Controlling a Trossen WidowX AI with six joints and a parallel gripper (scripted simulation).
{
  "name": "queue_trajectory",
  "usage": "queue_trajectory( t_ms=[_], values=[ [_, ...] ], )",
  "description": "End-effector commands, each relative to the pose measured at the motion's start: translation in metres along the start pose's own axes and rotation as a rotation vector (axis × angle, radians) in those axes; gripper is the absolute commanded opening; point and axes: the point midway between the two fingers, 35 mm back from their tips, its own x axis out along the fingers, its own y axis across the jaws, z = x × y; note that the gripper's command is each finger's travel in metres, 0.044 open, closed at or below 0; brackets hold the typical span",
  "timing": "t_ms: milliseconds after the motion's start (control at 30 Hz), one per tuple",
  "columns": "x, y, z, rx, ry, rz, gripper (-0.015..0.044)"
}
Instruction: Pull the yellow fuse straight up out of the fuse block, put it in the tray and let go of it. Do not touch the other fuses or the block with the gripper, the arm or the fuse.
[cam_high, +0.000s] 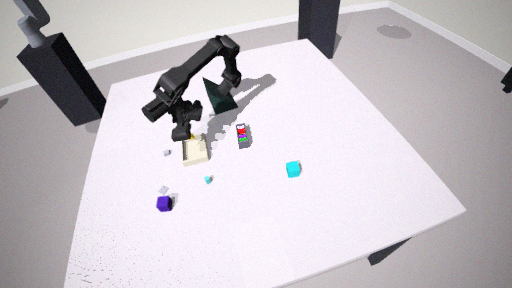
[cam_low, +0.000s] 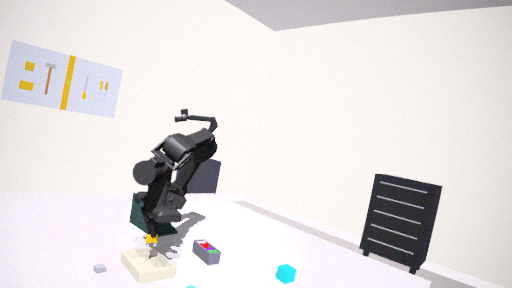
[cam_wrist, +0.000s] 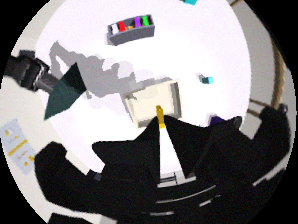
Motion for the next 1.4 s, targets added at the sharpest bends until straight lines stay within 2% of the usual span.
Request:
queue_trajectory(
  t_ms=[0, 867, 1267, 1367],
  values=[
    [0.004, -0.001, -0.003, -0.007, 0.005, 0.001, 0.0],
    [0.04, 0.0, -0.003, -0.008, 0.004, 0.001, 0.0],
    [0.037, 0.0, -0.003, -0.011, 0.006, 0.003, 0.0315],
    [0.018, -0.001, -0.004, -0.009, 0.006, 0.002, 0.033]
  ],
)
